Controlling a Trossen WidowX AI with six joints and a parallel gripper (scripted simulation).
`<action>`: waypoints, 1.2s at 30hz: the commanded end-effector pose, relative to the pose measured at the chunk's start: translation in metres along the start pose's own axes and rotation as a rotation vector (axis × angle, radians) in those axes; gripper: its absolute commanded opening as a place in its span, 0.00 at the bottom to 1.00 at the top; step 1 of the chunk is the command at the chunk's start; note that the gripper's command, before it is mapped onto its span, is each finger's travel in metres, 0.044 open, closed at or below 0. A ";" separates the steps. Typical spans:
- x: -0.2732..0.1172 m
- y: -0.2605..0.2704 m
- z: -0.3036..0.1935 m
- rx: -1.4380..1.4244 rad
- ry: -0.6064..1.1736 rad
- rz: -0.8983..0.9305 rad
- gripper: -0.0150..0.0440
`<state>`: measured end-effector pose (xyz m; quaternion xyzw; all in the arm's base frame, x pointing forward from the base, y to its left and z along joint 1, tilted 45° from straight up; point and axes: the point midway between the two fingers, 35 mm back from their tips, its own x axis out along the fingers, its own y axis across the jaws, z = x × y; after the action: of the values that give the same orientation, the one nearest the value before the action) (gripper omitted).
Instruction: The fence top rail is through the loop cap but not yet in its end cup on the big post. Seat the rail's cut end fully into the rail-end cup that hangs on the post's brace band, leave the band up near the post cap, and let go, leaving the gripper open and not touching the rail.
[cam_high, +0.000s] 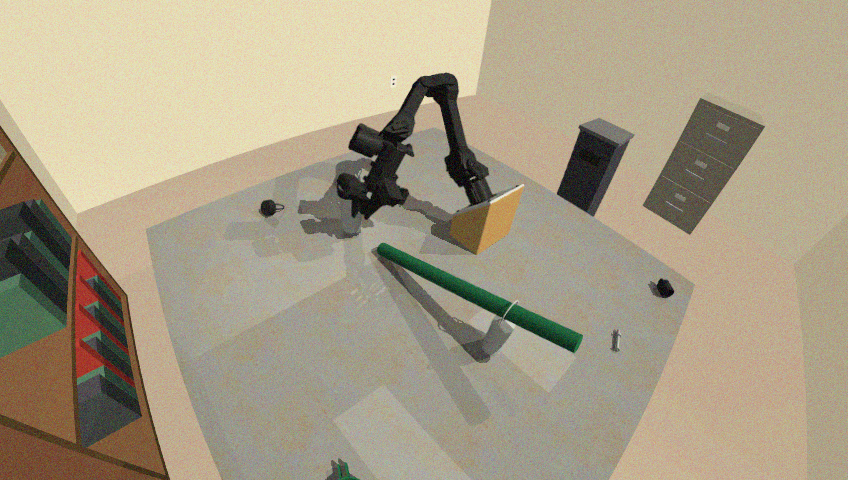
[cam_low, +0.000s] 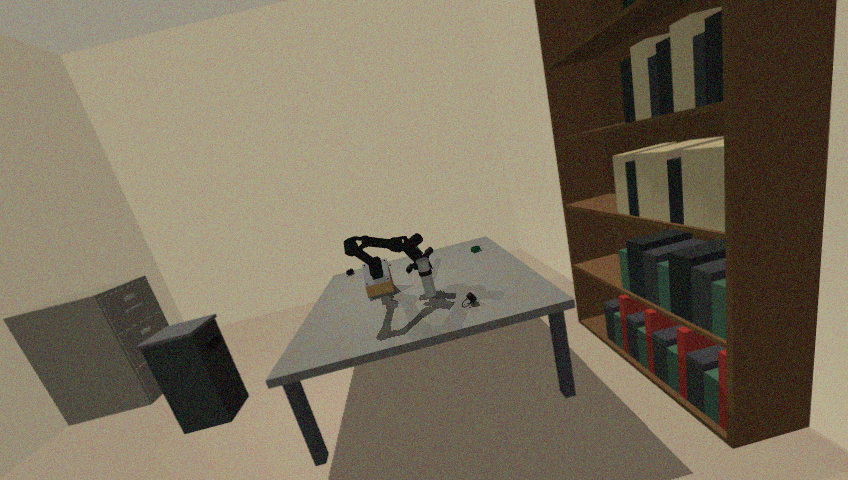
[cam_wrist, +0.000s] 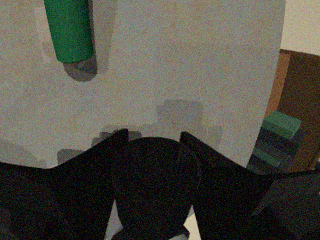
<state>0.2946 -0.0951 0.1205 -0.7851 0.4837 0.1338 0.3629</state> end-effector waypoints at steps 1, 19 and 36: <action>-0.003 0.002 0.001 -0.034 -0.020 -0.004 0.25; -0.009 0.013 -0.001 -0.154 -0.088 -0.004 0.25; -0.008 0.011 0.000 -0.127 -0.073 -0.004 0.25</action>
<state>0.2799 -0.0942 0.1203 -0.8023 0.4595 0.1963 0.3265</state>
